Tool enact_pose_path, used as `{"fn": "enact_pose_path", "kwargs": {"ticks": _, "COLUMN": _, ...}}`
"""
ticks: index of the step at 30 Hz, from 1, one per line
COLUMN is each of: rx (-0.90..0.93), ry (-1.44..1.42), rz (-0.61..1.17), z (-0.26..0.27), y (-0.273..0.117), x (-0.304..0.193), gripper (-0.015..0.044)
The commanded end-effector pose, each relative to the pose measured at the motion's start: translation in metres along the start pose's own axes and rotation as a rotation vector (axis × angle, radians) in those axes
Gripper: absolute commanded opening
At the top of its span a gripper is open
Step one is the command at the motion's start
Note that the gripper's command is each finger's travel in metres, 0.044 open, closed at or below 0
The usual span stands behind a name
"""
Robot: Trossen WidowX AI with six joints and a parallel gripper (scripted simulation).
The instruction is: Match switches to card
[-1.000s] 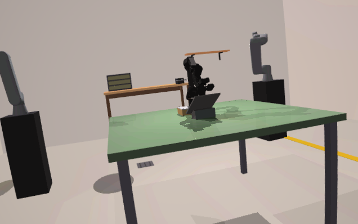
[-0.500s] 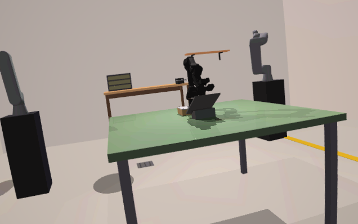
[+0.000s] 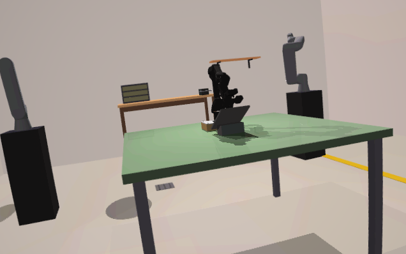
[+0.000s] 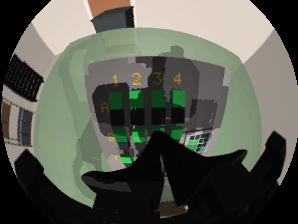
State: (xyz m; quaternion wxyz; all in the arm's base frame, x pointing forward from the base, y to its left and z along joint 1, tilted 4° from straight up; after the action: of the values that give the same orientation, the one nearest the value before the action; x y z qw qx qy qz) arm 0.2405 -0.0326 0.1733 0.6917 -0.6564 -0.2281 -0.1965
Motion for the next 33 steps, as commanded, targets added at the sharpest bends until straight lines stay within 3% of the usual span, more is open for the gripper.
{"fn": "enact_pose_path", "kwargs": {"ticks": 1, "rx": -0.004, "ry": 0.005, "rz": 0.001, "z": 0.0, "y": 0.001, "x": 0.0, "gripper": 0.0}}
{"fn": "enact_pose_path", "kwargs": {"ticks": 5, "rx": 0.0, "ry": 0.0, "rz": 0.0, "z": 0.0, "y": -0.002, "x": 0.0, "gripper": 0.0}}
{"fn": "enact_pose_path", "kwargs": {"ticks": 11, "rx": -0.005, "ry": 0.005, "rz": -0.022, "z": 0.0, "y": -0.063, "x": -0.004, "gripper": 0.0}}
{"fn": "enact_pose_path", "kwargs": {"ticks": 23, "rx": -0.007, "ry": 0.004, "rz": -0.021, "z": -0.021, "y": -0.063, "x": -0.005, "gripper": 0.0}}
{"fn": "enact_pose_path", "kwargs": {"ticks": 27, "rx": -0.006, "ry": 0.004, "rz": 0.001, "z": -0.022, "y": -0.031, "x": -0.002, "gripper": 0.0}}
{"fn": "enact_pose_path", "kwargs": {"ticks": 33, "rx": -0.006, "ry": 0.004, "rz": 0.003, "z": -0.022, "y": -0.029, "x": -0.002, "gripper": 0.0}}
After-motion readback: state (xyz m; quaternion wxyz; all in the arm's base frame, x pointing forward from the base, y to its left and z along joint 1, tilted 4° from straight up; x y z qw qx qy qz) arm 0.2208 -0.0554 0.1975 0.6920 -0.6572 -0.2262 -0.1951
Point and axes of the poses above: the point midway between the two fingers, 35 mm back from their tips, its own y axis out along the fingers, its own z axis across the jaws, x = y × z, the point moved 7 cm from there along -y, back along the fingers, and after that the axes turned 2 degrees about -y, right-handed, at the moved point
